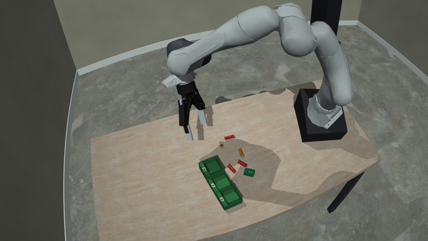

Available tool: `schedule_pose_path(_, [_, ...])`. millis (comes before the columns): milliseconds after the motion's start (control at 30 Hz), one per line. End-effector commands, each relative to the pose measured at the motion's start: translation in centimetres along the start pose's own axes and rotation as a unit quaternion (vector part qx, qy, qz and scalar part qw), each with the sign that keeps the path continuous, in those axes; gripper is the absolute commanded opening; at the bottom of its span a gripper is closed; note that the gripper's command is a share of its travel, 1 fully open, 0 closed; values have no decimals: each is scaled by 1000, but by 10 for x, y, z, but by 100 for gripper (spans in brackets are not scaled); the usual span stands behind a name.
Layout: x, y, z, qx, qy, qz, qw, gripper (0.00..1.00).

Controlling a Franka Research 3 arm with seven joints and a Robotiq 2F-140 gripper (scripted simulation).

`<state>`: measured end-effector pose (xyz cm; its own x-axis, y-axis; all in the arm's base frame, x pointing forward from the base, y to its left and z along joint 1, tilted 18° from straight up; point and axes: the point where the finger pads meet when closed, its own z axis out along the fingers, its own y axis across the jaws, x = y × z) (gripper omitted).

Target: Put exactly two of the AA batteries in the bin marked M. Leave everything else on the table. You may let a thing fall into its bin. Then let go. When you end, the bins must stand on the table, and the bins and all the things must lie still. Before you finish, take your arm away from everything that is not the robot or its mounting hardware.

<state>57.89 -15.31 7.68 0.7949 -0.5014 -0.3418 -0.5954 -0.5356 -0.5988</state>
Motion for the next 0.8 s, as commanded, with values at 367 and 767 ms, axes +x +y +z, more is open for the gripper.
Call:
schedule_pose_path(367, [0, 0, 0, 0, 0, 0, 1000, 100])
schedule_pose_path(767, [-13, -15, -39, 0, 0, 0, 1000, 5])
